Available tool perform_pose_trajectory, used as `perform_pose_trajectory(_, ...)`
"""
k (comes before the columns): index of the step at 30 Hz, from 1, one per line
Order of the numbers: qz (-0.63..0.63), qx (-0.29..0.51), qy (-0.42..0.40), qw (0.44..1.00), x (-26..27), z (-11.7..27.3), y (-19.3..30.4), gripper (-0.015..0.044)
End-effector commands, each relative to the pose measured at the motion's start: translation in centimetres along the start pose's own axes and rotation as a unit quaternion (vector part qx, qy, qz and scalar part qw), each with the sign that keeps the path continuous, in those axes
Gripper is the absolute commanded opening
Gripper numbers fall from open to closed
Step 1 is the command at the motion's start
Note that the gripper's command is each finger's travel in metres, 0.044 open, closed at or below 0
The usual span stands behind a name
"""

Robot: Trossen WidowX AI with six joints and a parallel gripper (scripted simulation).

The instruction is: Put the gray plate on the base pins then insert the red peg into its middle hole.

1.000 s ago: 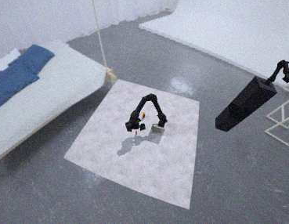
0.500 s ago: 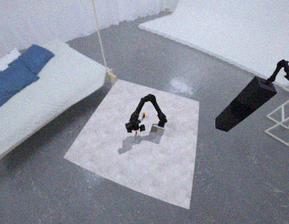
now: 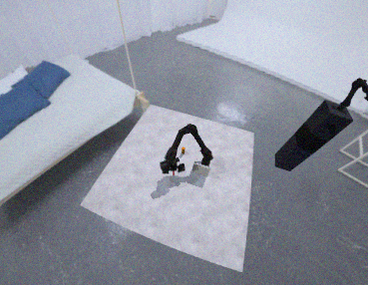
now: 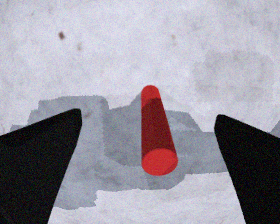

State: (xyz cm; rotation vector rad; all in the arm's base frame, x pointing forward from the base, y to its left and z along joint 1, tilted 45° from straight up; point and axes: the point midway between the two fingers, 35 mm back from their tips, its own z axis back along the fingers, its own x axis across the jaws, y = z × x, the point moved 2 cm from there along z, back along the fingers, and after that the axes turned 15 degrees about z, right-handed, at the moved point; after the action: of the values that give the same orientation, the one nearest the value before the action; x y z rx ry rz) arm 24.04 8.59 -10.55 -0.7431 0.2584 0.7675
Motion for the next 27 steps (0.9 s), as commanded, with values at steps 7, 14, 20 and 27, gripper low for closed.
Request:
perform_pose_trajectory(7,0.003,-0.002,0.002,1.0,-0.2,-0.2,0.0,0.0099)
perform_pose_trajectory(14,0.003,-0.002,0.002,1.0,-0.2,-0.2,0.0,0.0)
perform_pose_trajectory(20,0.003,-0.002,0.002,1.0,-0.1,-0.1,0.0,0.0)
perform_pose_trajectory(27,0.003,-0.001,0.001,1.0,0.1,1.7,0.0,0.0)
